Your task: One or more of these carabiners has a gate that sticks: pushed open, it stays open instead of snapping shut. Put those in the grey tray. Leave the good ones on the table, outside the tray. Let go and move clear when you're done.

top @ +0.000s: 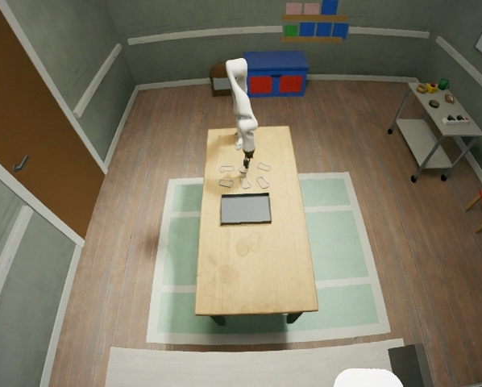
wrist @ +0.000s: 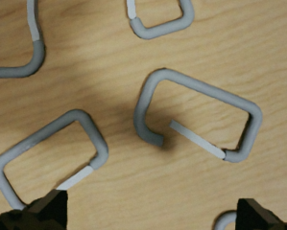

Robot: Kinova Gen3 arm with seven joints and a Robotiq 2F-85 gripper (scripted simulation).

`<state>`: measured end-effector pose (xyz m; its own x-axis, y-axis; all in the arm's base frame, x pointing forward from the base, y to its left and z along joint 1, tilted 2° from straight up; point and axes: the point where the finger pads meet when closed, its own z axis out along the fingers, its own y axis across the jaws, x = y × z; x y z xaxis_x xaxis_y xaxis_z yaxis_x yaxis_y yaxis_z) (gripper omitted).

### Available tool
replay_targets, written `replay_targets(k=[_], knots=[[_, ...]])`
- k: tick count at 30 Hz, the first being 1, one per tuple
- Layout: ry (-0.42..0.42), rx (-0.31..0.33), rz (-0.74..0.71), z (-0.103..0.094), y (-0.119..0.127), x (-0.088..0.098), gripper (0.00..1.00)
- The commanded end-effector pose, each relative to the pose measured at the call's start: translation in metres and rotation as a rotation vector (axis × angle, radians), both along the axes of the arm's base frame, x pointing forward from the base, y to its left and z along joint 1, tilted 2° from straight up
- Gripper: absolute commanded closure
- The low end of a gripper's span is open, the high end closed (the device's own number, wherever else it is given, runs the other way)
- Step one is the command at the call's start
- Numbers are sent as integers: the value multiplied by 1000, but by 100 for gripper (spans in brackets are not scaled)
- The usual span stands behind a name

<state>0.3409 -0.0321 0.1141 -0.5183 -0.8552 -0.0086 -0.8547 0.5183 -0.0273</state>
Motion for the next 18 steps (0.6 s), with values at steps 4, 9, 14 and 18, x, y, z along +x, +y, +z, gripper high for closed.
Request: replay_targets(k=[4, 9, 14, 18], knots=[[0, 3, -24, 0, -8, 2, 0], [-1, 3, -2, 5, -64, 15, 0], [-1, 3, -2, 5, -64, 15, 0], [-1, 3, -2, 5, -64, 15, 0]])
